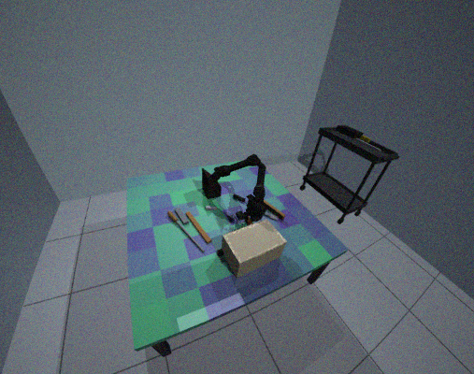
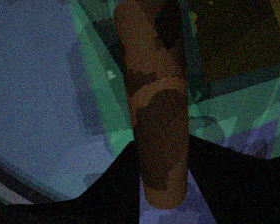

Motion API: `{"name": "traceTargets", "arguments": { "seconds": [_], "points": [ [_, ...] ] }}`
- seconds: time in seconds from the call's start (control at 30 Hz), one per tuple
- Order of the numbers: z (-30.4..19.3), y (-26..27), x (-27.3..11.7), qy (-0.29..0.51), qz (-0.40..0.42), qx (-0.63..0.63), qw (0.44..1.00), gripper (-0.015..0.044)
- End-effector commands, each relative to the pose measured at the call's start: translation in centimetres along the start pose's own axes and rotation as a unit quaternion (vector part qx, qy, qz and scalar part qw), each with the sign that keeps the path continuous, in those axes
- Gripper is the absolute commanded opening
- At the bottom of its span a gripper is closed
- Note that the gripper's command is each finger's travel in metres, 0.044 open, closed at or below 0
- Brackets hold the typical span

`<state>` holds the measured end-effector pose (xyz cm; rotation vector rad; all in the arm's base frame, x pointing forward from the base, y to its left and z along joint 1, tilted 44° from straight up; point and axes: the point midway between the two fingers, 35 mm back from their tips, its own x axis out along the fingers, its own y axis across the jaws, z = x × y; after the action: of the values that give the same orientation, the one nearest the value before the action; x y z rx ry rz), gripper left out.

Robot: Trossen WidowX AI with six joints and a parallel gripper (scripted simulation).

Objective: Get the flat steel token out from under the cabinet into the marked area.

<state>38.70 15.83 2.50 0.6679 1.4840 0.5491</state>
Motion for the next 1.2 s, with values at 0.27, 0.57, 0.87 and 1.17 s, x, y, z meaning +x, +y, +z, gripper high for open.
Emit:
{"name": "traceTargets", "arguments": {
  "seconds": [0.27, 0.57, 0.87, 1.17],
  "points": [
    [0.8, -0.6, 0.1, -0.001, 0.001, -0.003, 1.000, 0.0000],
    [0.8, -1.9, 0.1, -0.001, 0.001, -0.003, 1.000, 0.0000],
    [0.7, -3.0, 0.1, -0.001, 0.000, -0.003, 1.000, 0.0000],
    [0.7, -4.2, 0.1, -0.001, 0.000, -0.003, 1.000, 0.0000]
  ]
}}
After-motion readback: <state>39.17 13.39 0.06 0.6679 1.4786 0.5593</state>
